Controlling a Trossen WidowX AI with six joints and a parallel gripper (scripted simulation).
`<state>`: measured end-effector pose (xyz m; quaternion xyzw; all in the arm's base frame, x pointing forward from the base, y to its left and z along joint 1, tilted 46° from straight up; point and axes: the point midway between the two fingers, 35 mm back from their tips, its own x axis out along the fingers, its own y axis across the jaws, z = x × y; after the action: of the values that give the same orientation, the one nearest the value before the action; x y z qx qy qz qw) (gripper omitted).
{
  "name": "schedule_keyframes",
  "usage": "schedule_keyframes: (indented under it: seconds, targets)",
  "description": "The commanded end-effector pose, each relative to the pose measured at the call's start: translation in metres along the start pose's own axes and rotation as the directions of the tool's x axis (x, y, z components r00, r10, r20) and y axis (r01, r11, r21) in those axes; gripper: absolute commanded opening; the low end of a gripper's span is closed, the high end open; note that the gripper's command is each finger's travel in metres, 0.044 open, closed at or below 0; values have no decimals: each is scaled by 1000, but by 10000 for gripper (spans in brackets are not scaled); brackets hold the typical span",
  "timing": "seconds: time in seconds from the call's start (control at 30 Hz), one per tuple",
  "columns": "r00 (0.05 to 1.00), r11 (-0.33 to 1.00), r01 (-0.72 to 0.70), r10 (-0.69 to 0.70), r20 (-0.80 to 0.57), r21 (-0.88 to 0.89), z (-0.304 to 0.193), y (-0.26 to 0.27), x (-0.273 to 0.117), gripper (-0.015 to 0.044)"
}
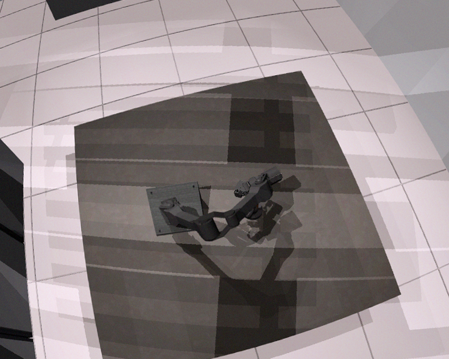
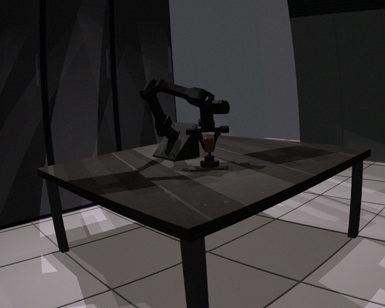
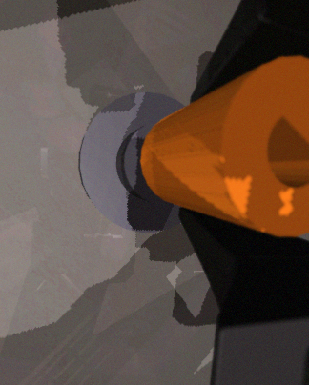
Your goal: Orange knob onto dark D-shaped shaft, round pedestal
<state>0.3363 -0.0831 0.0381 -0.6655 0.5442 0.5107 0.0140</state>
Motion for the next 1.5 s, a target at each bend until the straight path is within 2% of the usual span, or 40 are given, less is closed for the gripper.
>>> schedule_keyframes:
  seconds: [0.0, 1.23, 1.47]
  targets:
    - [1000, 999, -1, 1, 0, -39, 1, 0, 2, 0]
    - [1000, 999, -1, 1, 0, -39, 1, 1, -2, 0]
    - [1000, 976, -1, 1, 0, -219, 0, 1, -1, 0]
